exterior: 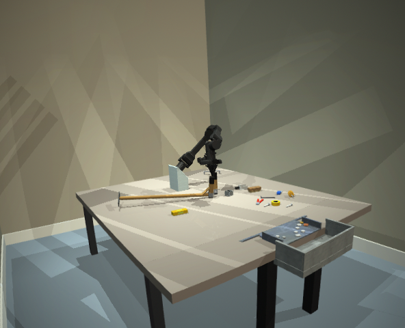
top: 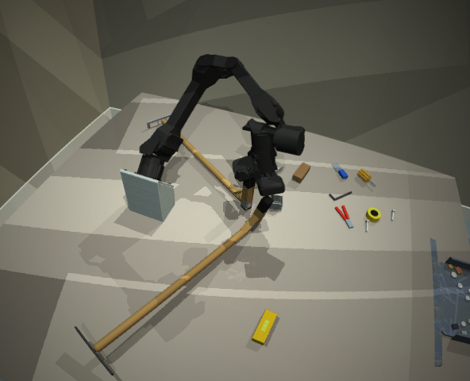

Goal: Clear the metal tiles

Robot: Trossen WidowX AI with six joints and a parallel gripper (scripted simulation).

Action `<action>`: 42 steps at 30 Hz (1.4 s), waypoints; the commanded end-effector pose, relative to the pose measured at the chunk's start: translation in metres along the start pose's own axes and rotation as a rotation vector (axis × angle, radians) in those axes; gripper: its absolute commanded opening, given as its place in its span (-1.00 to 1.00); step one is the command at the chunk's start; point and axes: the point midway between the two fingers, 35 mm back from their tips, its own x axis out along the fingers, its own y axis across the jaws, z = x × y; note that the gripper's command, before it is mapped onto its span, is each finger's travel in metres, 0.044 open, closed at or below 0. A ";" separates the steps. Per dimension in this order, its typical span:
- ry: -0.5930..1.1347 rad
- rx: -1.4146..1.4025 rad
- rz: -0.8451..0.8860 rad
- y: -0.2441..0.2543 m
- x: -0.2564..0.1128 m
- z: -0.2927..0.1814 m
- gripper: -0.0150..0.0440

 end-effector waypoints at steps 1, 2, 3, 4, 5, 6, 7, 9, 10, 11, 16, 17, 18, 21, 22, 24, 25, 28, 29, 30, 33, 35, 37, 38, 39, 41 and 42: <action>-0.130 0.036 -0.147 -0.032 0.052 0.027 -0.49; -0.130 0.036 -0.147 -0.032 0.052 0.027 -0.49; -0.130 0.036 -0.147 -0.032 0.052 0.027 -0.49; -0.130 0.036 -0.147 -0.032 0.052 0.027 -0.49; -0.130 0.036 -0.147 -0.032 0.052 0.027 -0.49; -0.130 0.036 -0.147 -0.032 0.052 0.027 -0.49; -0.130 0.036 -0.147 -0.032 0.052 0.027 -0.49; -0.130 0.036 -0.147 -0.032 0.052 0.027 -0.49; -0.130 0.036 -0.147 -0.032 0.052 0.027 -0.49; -0.130 0.036 -0.147 -0.032 0.052 0.027 -0.49; 0.003 -0.011 0.004 0.002 0.000 0.001 -0.49; 0.002 -0.027 0.005 0.003 0.000 0.002 -0.49; 0.000 -0.047 0.007 0.005 0.000 0.002 -0.49; -0.004 -0.105 0.011 0.009 -0.001 0.005 -0.49; -0.006 -0.125 0.013 0.010 -0.001 0.006 -0.49; -0.009 -0.164 0.015 0.013 -0.002 0.008 -0.49; -0.011 -0.183 0.017 0.014 -0.002 0.009 -0.49; -0.016 -0.242 0.020 0.018 -0.003 0.013 -0.49; -0.017 -0.261 0.021 0.020 -0.004 0.014 -0.49; -0.019 -0.281 0.022 0.021 -0.004 0.015 -0.49; -0.025 -0.339 0.024 0.025 -0.005 0.018 -0.49; -0.028 -0.378 0.025 0.027 -0.006 0.020 -0.49; -0.032 -0.418 0.026 0.030 -0.006 0.022 -0.49; -0.034 -0.437 0.027 0.031 -0.007 0.023 -0.49; -0.036 -0.457 0.027 0.033 -0.007 0.024 -0.49; -0.040 -0.496 0.028 0.035 -0.008 0.027 -0.49; -0.042 -0.515 0.028 0.036 -0.008 0.028 -0.49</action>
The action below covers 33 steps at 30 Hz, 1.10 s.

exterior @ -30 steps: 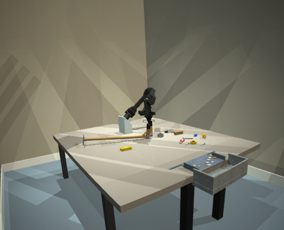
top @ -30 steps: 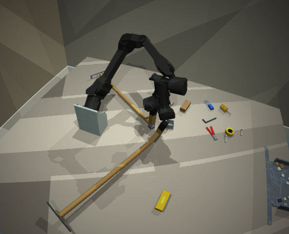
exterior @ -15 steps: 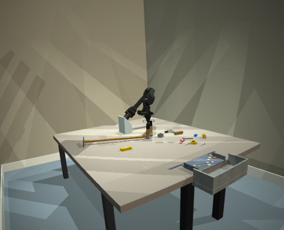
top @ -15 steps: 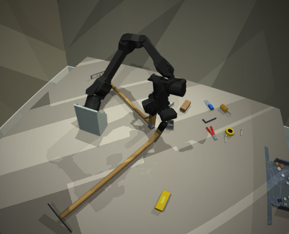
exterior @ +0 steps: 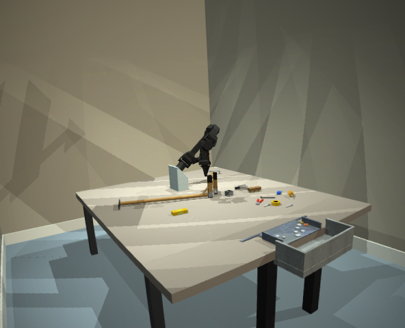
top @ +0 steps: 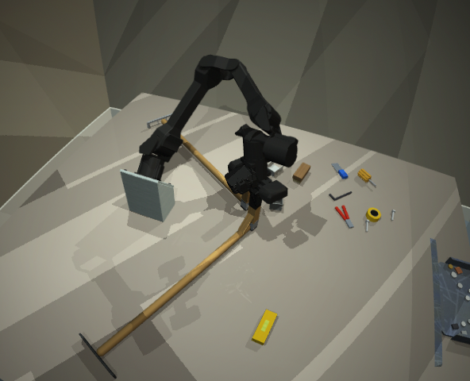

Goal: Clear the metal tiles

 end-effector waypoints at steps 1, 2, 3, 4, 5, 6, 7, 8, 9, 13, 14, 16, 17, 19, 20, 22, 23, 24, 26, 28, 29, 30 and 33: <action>-0.013 -0.085 -0.002 0.003 0.000 0.009 -0.49; -0.015 -0.104 -0.002 0.004 -0.001 0.011 -0.49; -0.017 -0.124 -0.002 0.005 -0.001 0.012 -0.49; -0.018 -0.143 -0.002 0.005 -0.001 0.014 -0.49; -0.020 -0.163 -0.002 0.006 -0.001 0.015 -0.49; -0.022 -0.182 -0.003 0.006 -0.002 0.017 -0.49; -0.023 -0.202 -0.003 0.007 -0.002 0.018 -0.49; -0.025 -0.222 -0.003 0.008 -0.002 0.020 -0.49; -0.027 -0.241 -0.004 0.008 -0.002 0.022 -0.49; -0.033 -0.319 -0.006 0.010 -0.003 0.028 -0.49; -0.034 -0.339 -0.007 0.011 -0.004 0.029 -0.49; -0.037 -0.378 -0.008 0.012 -0.004 0.033 -0.49; -0.039 -0.398 -0.009 0.012 -0.004 0.034 -0.49; -0.042 -0.437 -0.011 0.013 -0.005 0.037 -0.49; -0.043 -0.457 -0.012 0.013 -0.005 0.039 -0.49; -0.046 -0.496 -0.014 0.014 -0.006 0.042 -0.49; -0.047 -0.515 -0.015 0.015 -0.006 0.044 -0.49; -0.048 -0.535 -0.016 0.015 -0.006 0.045 -0.49; -0.050 -0.574 -0.019 0.016 -0.007 0.048 -0.49; -0.053 -0.613 -0.022 0.016 -0.007 0.052 -0.49; -0.054 -0.633 -0.023 0.017 -0.007 0.053 -0.49; -0.055 -0.653 -0.025 0.017 -0.008 0.055 -0.49; -0.057 -0.711 -0.029 0.018 -0.009 0.059 -0.49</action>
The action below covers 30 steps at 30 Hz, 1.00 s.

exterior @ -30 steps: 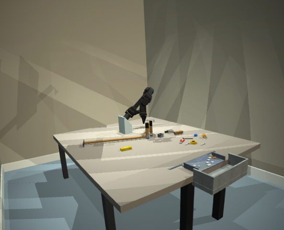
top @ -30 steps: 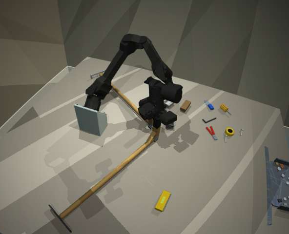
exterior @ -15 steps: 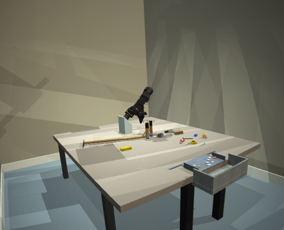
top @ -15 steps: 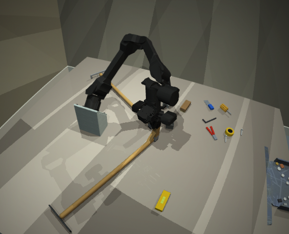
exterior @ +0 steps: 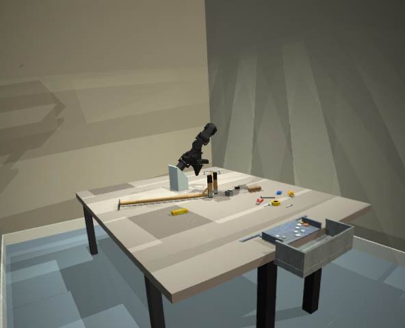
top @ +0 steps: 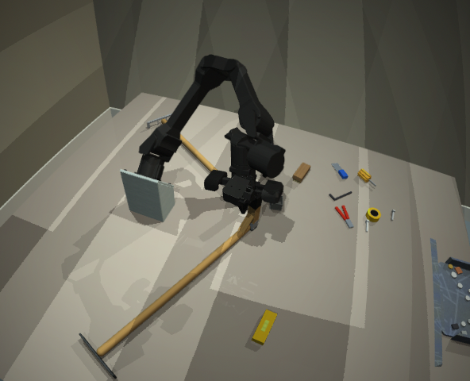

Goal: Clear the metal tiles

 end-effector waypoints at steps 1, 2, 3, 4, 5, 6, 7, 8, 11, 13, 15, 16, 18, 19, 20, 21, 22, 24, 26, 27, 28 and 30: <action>-0.005 -0.086 -0.011 -0.004 0.000 0.008 -0.49; -0.005 -0.106 -0.013 -0.005 0.000 0.010 -0.49; -0.006 -0.125 -0.014 -0.006 0.000 0.011 -0.49; -0.006 -0.145 -0.015 -0.006 0.000 0.012 -0.49; -0.006 -0.165 -0.017 -0.007 -0.001 0.014 -0.49; -0.007 -0.184 -0.018 -0.008 -0.001 0.015 -0.49; -0.007 -0.204 -0.020 -0.009 -0.001 0.017 -0.49; -0.007 -0.224 -0.021 -0.009 -0.001 0.018 -0.49; -0.008 -0.283 -0.025 -0.012 -0.002 0.022 -0.49; -0.007 -0.322 -0.028 -0.013 -0.002 0.025 -0.49; -0.007 -0.362 -0.031 -0.015 -0.002 0.028 -0.49; -0.007 -0.382 -0.033 -0.016 -0.002 0.029 -0.49; -0.006 -0.421 -0.036 -0.017 -0.003 0.032 -0.49; -0.006 -0.441 -0.037 -0.018 -0.003 0.033 -0.49; -0.005 -0.461 -0.038 -0.019 -0.003 0.034 -0.49; -0.004 -0.481 -0.040 -0.020 -0.003 0.035 -0.49; -0.004 -0.501 -0.041 -0.020 -0.003 0.037 -0.49; -0.002 -0.541 -0.043 -0.022 -0.004 0.039 -0.49; 0.000 -0.581 -0.046 -0.023 -0.004 0.042 -0.49; 0.001 -0.601 -0.047 -0.024 -0.004 0.043 -0.49; 0.002 -0.621 -0.048 -0.025 -0.004 0.044 -0.49; 0.004 -0.661 -0.050 -0.027 -0.005 0.046 -0.49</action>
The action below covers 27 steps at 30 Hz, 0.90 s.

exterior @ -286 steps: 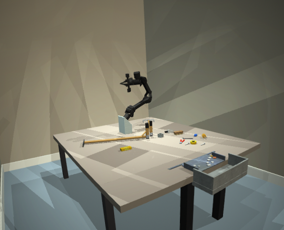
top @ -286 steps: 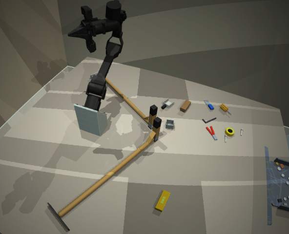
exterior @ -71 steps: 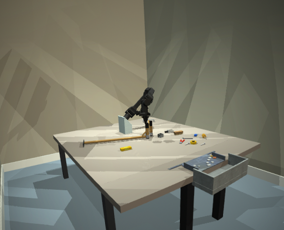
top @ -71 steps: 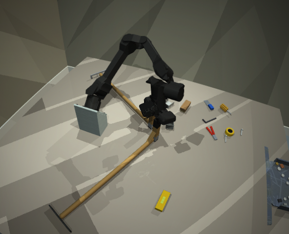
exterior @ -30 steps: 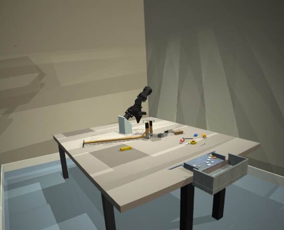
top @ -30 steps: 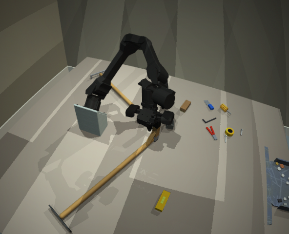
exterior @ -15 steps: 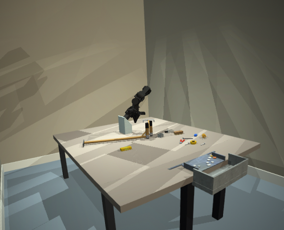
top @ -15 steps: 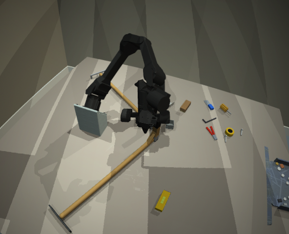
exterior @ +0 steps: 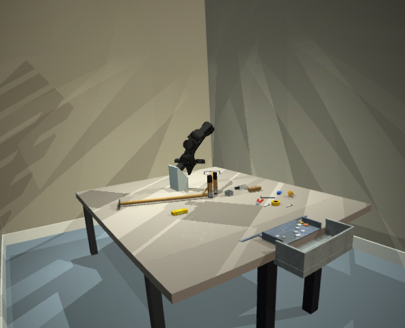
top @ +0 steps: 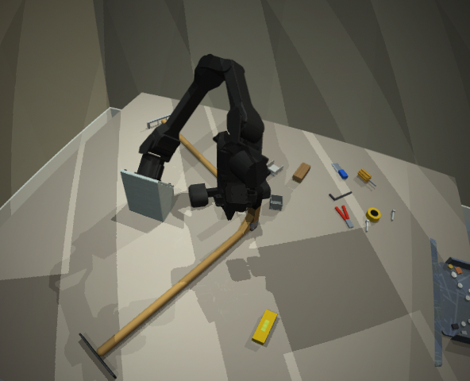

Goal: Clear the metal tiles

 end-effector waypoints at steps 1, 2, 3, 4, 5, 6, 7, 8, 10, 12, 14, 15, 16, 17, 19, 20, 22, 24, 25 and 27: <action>0.007 -0.088 -0.009 -0.008 0.000 0.003 -0.49; 0.008 -0.108 -0.010 -0.009 0.000 0.003 -0.49; 0.009 -0.128 -0.010 -0.010 0.000 0.004 -0.49; 0.011 -0.148 -0.011 -0.012 0.000 0.004 -0.49; 0.012 -0.169 -0.012 -0.013 0.000 0.005 -0.49; 0.013 -0.189 -0.012 -0.014 0.000 0.005 -0.49; 0.014 -0.209 -0.013 -0.016 0.000 0.006 -0.49; 0.015 -0.229 -0.013 -0.017 0.000 0.006 -0.49; 0.018 -0.269 -0.014 -0.020 0.000 0.007 -0.49; 0.021 -0.309 -0.015 -0.022 -0.001 0.008 -0.49; 0.024 -0.349 -0.016 -0.025 -0.001 0.009 -0.49; 0.025 -0.370 -0.016 -0.026 -0.001 0.009 -0.49; 0.027 -0.390 -0.016 -0.028 -0.001 0.010 -0.49; 0.028 -0.410 -0.016 -0.029 -0.001 0.010 -0.49; 0.031 -0.450 -0.016 -0.032 -0.001 0.011 -0.49; 0.033 -0.470 -0.016 -0.033 -0.001 0.011 -0.49; 0.036 -0.511 -0.016 -0.036 -0.001 0.012 -0.49; 0.039 -0.551 -0.016 -0.038 -0.002 0.013 -0.49; 0.041 -0.571 -0.015 -0.040 -0.002 0.013 -0.49; 0.044 -0.612 -0.015 -0.042 -0.002 0.014 -0.49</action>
